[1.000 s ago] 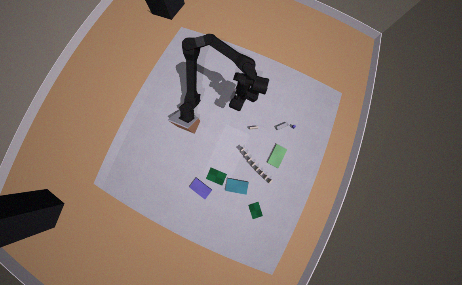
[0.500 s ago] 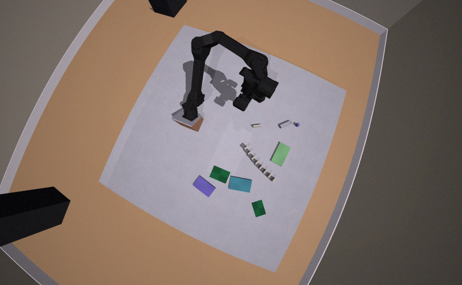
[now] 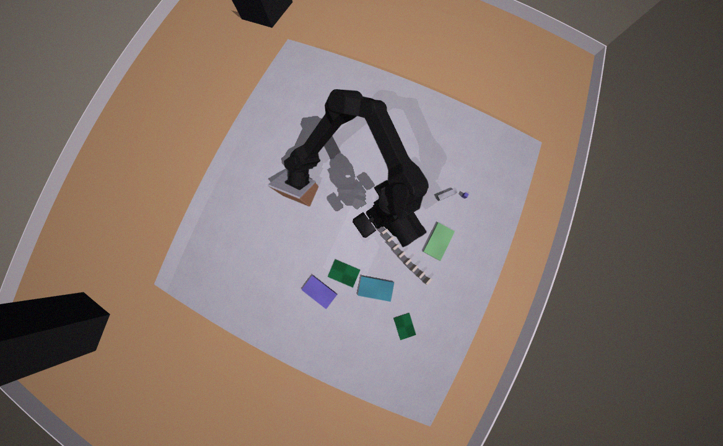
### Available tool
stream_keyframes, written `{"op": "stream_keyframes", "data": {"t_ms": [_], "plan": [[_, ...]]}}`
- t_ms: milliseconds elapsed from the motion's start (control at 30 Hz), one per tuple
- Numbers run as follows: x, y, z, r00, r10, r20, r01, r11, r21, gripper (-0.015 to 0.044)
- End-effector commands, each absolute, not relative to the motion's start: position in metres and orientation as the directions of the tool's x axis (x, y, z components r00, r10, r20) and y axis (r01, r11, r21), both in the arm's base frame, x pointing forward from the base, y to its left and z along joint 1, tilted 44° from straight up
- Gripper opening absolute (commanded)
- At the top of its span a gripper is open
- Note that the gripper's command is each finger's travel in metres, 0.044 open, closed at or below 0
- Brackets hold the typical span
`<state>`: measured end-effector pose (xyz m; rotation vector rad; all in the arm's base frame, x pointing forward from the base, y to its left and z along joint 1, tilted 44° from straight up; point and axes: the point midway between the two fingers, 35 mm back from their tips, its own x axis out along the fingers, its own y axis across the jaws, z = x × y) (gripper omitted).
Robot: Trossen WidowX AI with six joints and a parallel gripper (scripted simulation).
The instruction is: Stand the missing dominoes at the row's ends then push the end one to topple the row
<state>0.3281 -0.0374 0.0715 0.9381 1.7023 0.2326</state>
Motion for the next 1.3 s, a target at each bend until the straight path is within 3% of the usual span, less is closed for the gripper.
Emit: {"op": "stream_keyframes", "data": {"t_ms": [0, 933, 1267], "plan": [[0.333, -0.048, 0.06, -0.057, 0.685, -0.727, 0.473, 0.659, 0.584, 0.0107], [0.327, 0.039, -0.031, -0.056, 0.687, -0.724, 0.473, 0.657, 0.587, 0.0107], [0.326, 0.041, -0.033, -0.056, 0.688, -0.724, 0.473, 0.657, 0.588, 0.0107]]}}
